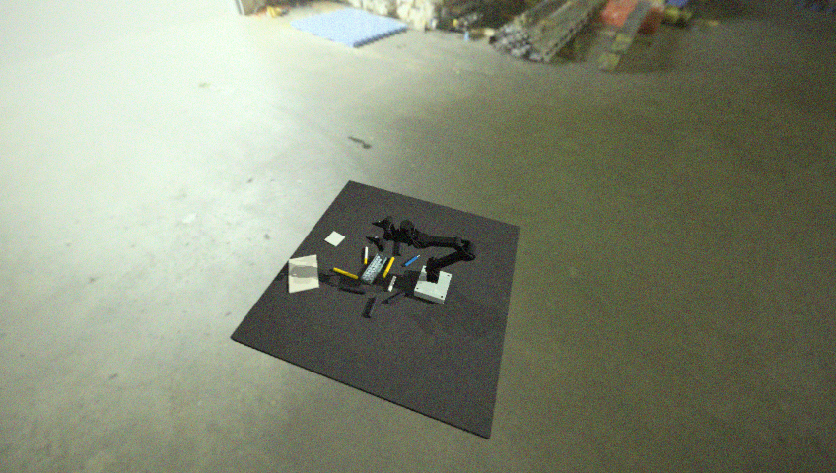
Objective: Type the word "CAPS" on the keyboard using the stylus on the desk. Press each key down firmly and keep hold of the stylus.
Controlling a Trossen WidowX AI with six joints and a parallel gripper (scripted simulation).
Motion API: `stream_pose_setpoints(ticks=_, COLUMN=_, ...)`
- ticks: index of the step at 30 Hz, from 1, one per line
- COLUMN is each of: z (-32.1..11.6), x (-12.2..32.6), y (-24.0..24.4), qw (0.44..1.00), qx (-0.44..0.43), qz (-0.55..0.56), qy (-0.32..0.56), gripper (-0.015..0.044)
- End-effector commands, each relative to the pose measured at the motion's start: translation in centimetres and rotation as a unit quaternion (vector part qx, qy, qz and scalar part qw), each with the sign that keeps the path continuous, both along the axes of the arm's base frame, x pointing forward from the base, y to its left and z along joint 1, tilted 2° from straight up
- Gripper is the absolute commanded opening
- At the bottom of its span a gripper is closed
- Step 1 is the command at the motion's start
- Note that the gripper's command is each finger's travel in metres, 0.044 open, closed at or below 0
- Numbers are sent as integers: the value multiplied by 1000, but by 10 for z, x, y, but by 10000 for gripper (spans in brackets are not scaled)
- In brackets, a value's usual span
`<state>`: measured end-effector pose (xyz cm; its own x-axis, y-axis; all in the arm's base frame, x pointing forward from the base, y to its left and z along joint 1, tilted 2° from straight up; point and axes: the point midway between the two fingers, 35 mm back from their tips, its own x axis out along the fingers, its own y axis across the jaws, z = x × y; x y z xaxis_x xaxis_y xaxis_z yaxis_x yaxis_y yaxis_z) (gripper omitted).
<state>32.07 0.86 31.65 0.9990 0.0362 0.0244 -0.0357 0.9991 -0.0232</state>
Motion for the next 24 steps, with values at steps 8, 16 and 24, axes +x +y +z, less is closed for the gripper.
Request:
stream_pose_setpoints(ticks=8, z=-64, x=43, y=8, qw=986, qx=30, qz=8, qy=162, gripper=230)
stream_pose_setpoints(ticks=16, z=-169, x=72, y=31, qw=903, qx=74, qz=-2, qy=423, gripper=20)
stream_pose_setpoints(ticks=24, z=-267, x=57, y=52, qw=754, qx=85, qz=-52, qy=650, gripper=0)
